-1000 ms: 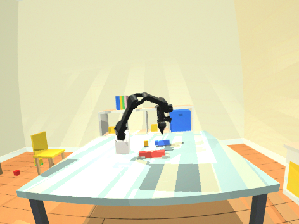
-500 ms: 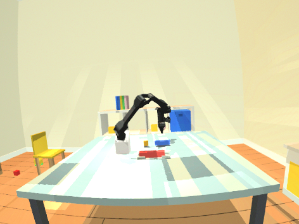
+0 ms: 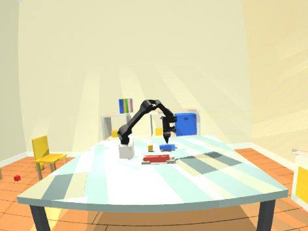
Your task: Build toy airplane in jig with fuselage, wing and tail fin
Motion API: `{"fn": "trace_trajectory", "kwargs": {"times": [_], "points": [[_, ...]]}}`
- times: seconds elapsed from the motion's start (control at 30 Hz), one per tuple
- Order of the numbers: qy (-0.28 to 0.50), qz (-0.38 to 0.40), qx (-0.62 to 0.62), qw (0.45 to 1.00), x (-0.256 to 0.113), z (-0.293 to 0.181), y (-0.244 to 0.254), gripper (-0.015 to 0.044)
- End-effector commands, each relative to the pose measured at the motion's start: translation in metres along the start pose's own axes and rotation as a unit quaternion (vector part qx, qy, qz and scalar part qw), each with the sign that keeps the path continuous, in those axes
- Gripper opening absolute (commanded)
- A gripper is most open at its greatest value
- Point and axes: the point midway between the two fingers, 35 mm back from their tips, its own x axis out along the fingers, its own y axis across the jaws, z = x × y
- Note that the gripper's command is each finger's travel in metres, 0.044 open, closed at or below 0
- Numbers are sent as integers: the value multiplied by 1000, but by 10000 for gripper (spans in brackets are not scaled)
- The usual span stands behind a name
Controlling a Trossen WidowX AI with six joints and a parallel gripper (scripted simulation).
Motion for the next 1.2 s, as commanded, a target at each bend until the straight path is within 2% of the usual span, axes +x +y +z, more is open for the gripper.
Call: {"fn": "trace_trajectory", "kwargs": {"times": [0.0, 0.97, 1.17], "points": [[4, -4, -6, 1000, 7, -3, 0, 440], [4, -6, -6, 1000, 49, -4, -1, 440], [4, -6, -6, 1000, 49, -4, -1, 282]]}}
